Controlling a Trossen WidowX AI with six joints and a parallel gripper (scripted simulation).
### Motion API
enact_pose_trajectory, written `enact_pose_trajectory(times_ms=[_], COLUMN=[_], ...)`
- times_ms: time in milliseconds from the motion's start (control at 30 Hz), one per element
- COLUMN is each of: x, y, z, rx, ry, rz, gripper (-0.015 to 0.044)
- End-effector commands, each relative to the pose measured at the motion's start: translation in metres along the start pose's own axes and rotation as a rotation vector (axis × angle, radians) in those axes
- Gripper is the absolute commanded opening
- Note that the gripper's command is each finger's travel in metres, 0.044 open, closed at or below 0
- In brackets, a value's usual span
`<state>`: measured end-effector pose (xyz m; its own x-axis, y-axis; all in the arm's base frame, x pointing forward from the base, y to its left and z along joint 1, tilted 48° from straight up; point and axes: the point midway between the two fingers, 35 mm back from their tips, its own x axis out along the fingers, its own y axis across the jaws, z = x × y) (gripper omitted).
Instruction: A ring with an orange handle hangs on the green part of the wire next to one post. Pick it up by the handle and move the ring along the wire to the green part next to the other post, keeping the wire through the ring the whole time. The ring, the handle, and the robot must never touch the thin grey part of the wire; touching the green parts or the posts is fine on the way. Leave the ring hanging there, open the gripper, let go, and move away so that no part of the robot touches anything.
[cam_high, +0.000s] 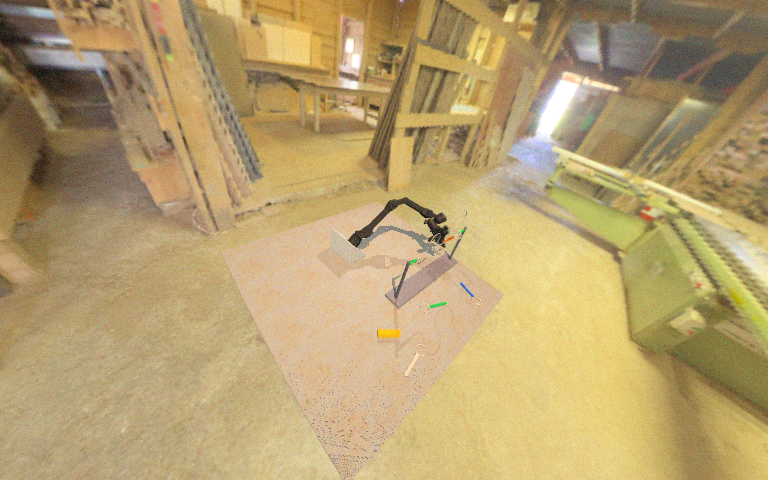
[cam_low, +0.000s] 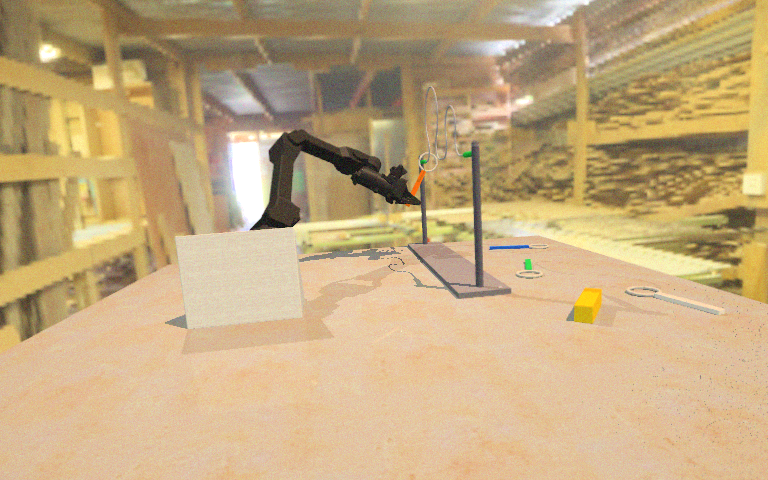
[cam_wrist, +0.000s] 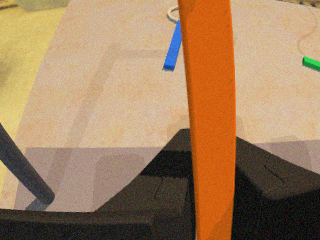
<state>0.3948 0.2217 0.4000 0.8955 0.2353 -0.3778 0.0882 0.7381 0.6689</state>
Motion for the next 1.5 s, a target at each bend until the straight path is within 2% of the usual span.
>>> enact_pose_trajectory(times_ms=[0,600,1467], x=[-0.003,-0.009,-0.035], y=[-0.010,-0.064,-0.128], z=[0.002,0.012,0.058], rx=[-0.046,-0.363,-0.865], ry=[-0.001,-0.001,0.000], rz=[-0.023,-0.202,-0.483], gripper=[-0.0150,-0.0150,-0.0150])
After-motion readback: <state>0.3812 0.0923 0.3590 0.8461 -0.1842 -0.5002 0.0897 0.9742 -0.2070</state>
